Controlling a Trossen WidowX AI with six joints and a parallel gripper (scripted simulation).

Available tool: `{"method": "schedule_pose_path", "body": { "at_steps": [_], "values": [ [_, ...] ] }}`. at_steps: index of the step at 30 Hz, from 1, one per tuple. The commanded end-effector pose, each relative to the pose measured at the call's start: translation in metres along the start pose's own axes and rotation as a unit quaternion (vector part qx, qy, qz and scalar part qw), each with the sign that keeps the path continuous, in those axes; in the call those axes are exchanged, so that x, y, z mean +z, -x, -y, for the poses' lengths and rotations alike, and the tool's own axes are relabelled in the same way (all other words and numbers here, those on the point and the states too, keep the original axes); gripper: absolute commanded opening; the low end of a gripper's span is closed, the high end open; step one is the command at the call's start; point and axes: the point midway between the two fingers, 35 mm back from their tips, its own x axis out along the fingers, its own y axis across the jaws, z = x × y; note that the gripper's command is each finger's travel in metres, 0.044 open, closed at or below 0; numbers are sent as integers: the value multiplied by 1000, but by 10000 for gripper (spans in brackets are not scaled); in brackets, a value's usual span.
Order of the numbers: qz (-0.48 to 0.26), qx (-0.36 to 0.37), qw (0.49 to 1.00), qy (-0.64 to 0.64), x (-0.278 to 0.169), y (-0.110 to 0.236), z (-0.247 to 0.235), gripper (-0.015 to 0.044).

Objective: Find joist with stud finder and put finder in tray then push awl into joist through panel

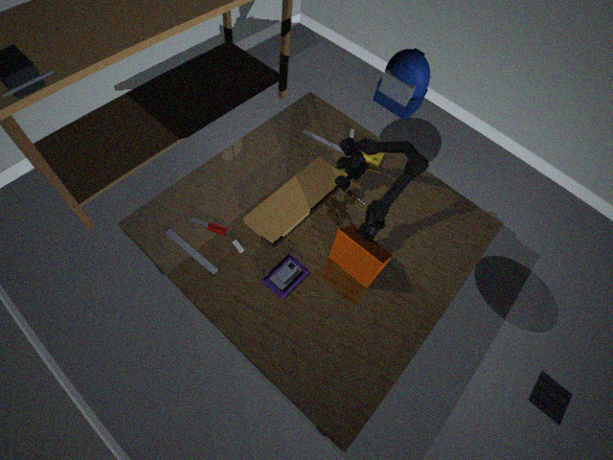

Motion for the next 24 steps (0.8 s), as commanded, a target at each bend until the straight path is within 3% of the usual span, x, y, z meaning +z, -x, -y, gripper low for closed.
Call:
{"method": "schedule_pose_path", "body": {
  "at_steps": [1,24],
  "values": [
    [-2,-2,1000,-2,1,0,0,440],
    [-2,-2,1000,-2,4,-36,0,440]
  ]
}}
